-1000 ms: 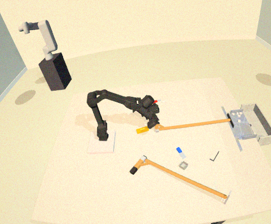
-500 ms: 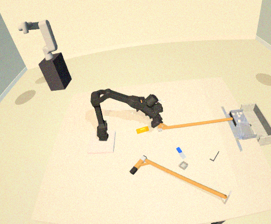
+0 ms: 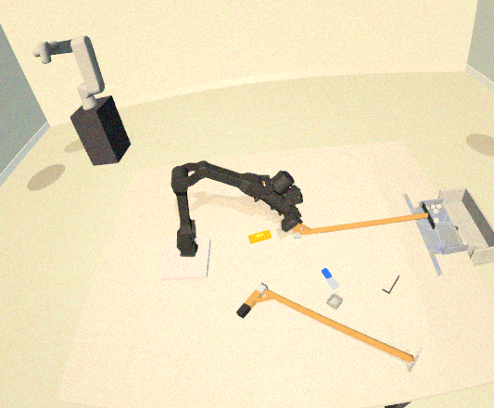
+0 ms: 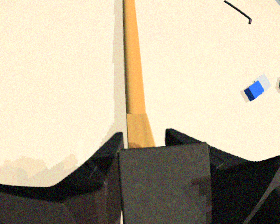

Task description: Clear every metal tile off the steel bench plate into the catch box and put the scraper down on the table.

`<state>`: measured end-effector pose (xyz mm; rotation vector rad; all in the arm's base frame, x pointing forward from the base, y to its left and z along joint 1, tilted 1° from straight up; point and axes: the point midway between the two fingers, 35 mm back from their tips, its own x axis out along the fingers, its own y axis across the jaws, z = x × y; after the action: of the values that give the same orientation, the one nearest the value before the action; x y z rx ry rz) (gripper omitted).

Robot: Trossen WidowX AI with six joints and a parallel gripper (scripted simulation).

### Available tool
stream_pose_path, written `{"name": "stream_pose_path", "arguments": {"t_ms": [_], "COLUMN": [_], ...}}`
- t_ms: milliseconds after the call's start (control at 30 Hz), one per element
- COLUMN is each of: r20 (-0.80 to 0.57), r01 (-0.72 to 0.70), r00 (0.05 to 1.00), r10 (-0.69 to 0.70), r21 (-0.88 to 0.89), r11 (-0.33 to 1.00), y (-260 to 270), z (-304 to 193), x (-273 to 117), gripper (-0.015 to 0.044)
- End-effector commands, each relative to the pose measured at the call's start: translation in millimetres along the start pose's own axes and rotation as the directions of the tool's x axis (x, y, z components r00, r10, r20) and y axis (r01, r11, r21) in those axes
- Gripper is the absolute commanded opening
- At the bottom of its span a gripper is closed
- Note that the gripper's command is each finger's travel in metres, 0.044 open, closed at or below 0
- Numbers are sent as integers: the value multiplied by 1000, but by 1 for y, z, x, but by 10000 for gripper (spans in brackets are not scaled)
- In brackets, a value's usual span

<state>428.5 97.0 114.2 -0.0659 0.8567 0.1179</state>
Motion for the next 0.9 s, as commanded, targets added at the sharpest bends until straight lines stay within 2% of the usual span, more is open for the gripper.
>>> {"name": "stream_pose_path", "arguments": {"t_ms": [0, 867], "r20": [12, 16], "r01": [-3, -3], "r00": [1000, 1000], "r10": [3, 3], "r21": [-4, -4], "r11": [1000, 1000], "y": [1, 0], "z": [10, 44], "x": [2, 23], "gripper": [0, 0]}}
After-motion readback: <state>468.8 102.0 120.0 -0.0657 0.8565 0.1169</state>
